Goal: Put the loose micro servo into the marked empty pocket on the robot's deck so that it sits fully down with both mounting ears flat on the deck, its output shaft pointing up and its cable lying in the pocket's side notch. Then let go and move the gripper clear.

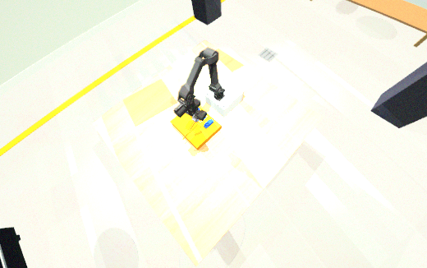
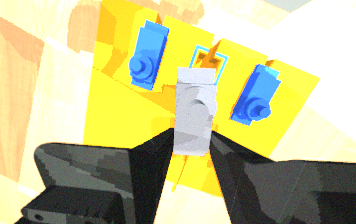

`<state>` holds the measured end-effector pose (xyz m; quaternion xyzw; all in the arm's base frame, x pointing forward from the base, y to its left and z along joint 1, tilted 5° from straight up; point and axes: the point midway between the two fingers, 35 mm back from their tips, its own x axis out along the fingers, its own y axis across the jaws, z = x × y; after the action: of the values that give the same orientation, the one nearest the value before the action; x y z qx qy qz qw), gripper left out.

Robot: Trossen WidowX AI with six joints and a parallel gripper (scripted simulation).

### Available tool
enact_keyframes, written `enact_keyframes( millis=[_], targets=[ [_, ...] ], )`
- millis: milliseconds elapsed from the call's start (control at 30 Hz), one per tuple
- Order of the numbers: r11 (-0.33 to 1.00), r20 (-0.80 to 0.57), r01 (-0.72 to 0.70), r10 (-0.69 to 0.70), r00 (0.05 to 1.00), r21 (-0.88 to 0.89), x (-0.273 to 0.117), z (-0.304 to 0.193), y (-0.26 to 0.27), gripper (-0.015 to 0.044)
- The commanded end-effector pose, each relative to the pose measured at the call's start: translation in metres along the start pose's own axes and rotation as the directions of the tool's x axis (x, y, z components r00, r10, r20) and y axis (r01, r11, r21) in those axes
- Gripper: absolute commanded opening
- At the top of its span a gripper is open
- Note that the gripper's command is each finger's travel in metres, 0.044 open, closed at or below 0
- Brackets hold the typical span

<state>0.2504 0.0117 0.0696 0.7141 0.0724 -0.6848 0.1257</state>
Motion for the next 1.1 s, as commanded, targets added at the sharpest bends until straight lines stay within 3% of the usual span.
enact_keyframes(
  millis=[0, 1067],
  targets=[
    [1.000, -0.014, -0.007, 0.007, 1.000, 0.005, -0.003, 0.002, -0.001, 0.0000],
    [1.000, -0.013, -0.006, 0.006, 1.000, 0.005, -0.003, 0.016, -0.010, 0.0000]
  ],
)
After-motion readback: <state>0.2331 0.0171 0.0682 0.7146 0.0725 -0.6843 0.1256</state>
